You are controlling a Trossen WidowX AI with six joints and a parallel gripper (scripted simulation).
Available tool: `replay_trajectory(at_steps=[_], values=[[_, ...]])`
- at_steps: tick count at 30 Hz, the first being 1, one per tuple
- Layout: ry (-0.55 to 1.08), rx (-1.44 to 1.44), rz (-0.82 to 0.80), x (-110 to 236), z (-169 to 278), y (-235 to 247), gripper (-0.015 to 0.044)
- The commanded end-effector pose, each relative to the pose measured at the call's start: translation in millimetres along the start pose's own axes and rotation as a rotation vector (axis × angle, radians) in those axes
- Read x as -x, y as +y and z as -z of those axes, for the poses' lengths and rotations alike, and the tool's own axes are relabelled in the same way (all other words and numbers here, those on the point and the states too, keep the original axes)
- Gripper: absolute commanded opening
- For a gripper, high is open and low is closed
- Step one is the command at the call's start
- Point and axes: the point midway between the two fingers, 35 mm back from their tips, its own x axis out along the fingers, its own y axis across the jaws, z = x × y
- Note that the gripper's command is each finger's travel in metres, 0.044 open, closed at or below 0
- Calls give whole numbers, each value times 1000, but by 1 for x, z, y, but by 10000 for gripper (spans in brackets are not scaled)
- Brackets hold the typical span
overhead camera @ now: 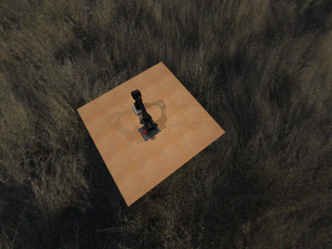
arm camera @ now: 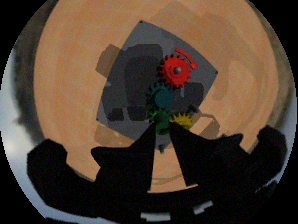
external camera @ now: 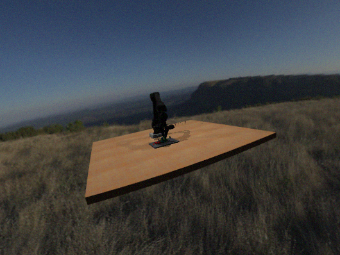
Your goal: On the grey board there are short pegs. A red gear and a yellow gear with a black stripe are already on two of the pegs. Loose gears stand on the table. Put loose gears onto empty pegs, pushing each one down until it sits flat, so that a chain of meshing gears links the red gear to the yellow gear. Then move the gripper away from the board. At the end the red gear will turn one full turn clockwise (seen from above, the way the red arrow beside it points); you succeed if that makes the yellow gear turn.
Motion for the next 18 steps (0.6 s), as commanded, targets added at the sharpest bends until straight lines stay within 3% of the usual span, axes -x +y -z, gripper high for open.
replay_trajectory(at_steps=[1, 16, 18], values=[[0, -30, 0, 2, 0, 0, 140], [0, -118, 0, 49, -1, 0, 140], [-4, -104, -4, 50, -1, 1, 192]])
